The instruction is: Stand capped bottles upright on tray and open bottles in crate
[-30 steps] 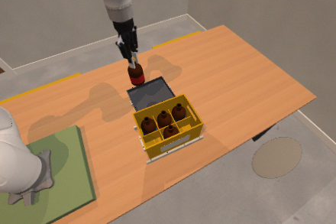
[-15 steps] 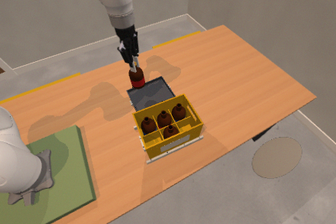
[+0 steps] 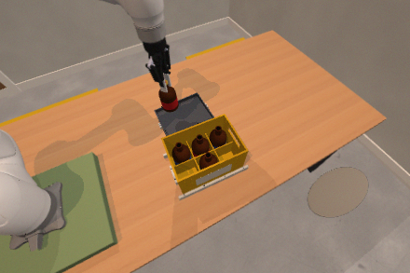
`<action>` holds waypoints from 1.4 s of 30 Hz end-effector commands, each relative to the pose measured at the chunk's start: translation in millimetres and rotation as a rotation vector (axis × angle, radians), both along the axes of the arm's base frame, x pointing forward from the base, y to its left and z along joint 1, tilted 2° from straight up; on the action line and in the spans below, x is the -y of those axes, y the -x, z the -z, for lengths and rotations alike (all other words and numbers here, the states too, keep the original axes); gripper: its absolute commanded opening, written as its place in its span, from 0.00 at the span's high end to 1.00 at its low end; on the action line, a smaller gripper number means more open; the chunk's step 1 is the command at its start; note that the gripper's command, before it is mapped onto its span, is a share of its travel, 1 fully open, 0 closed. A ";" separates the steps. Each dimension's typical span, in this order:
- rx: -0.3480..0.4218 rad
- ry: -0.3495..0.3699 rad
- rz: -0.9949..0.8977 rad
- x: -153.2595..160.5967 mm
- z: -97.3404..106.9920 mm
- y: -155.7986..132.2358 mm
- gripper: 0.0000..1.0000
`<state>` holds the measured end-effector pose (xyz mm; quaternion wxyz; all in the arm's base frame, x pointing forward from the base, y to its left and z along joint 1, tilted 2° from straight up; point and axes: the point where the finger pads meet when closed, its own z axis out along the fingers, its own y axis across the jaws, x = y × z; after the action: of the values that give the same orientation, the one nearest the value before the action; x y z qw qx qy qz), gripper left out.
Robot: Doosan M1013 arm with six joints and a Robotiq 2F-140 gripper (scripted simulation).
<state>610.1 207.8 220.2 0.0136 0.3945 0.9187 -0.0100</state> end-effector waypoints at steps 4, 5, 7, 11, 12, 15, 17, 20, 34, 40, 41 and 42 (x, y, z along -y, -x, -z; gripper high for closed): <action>0.000 0.000 0.000 0.5 11.1 -0.4 1.00; 0.000 0.000 0.000 0.6 13.1 -0.4 1.00; 0.000 0.000 0.000 0.7 17.1 -0.6 1.00; 0.000 0.000 0.000 0.8 20.6 -0.5 1.00; 0.000 0.000 0.000 0.8 22.6 -0.5 1.00; 0.000 0.000 0.000 0.8 28.6 -0.4 1.00; 0.000 0.000 0.000 0.7 32.6 -0.3 1.00; 0.000 0.000 0.000 0.7 38.6 -0.2 1.00; 0.000 0.000 0.000 1.6 62.1 -0.8 1.00; 0.000 0.000 0.000 2.4 74.1 -1.5 1.00; 0.000 0.000 0.000 2.5 76.1 -1.7 1.00; 0.000 0.000 0.000 2.7 78.1 -1.8 1.00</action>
<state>611.6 205.3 145.2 0.0136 0.3945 0.9187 -0.0100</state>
